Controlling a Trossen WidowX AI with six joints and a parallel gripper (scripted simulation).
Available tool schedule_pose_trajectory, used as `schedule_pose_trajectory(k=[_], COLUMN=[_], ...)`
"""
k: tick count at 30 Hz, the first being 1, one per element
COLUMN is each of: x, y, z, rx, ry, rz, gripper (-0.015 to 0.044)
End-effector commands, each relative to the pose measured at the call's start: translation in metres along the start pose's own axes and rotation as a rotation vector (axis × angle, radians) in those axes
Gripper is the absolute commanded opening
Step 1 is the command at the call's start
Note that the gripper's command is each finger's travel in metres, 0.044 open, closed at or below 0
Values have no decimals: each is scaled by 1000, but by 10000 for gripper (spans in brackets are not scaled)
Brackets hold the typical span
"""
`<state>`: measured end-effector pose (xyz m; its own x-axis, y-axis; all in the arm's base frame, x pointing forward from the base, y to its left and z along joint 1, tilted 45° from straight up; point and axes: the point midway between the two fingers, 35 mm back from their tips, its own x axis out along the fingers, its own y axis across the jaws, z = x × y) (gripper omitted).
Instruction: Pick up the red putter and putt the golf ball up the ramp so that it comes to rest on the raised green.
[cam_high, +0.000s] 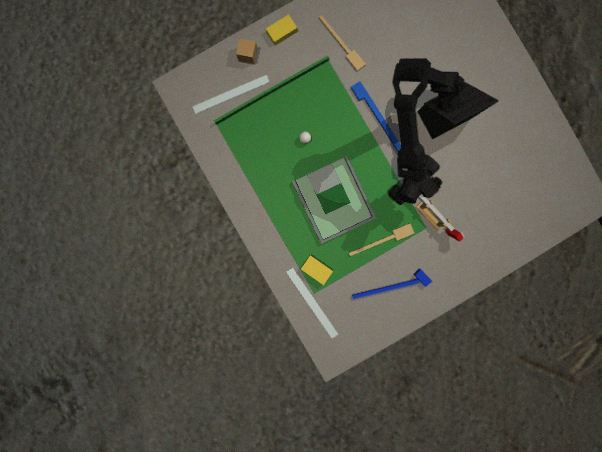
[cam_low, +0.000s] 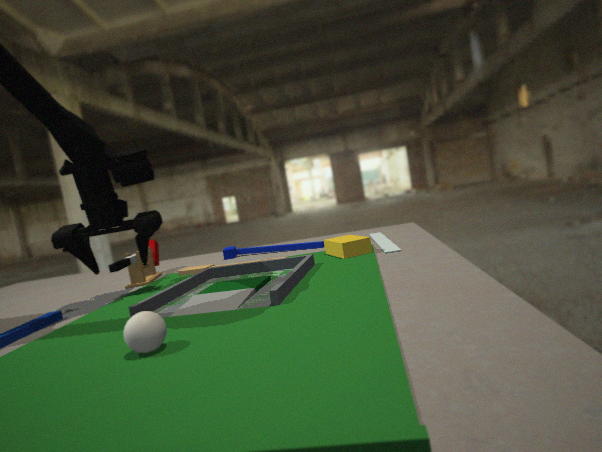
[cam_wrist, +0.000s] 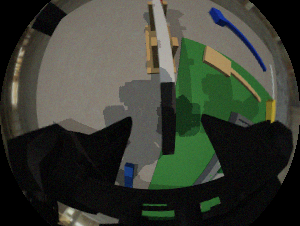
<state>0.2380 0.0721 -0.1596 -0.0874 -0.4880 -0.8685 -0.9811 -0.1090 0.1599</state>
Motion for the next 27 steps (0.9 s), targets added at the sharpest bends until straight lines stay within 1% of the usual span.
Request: schedule_pose_trajectory(k=[1,17,27], x=[5,24,21], y=[1,1,-1], z=[-2,-8,-6], rx=[-4,-4,2], ry=[5,6,1], rz=[2,3,-2], gripper=[440,440,177])
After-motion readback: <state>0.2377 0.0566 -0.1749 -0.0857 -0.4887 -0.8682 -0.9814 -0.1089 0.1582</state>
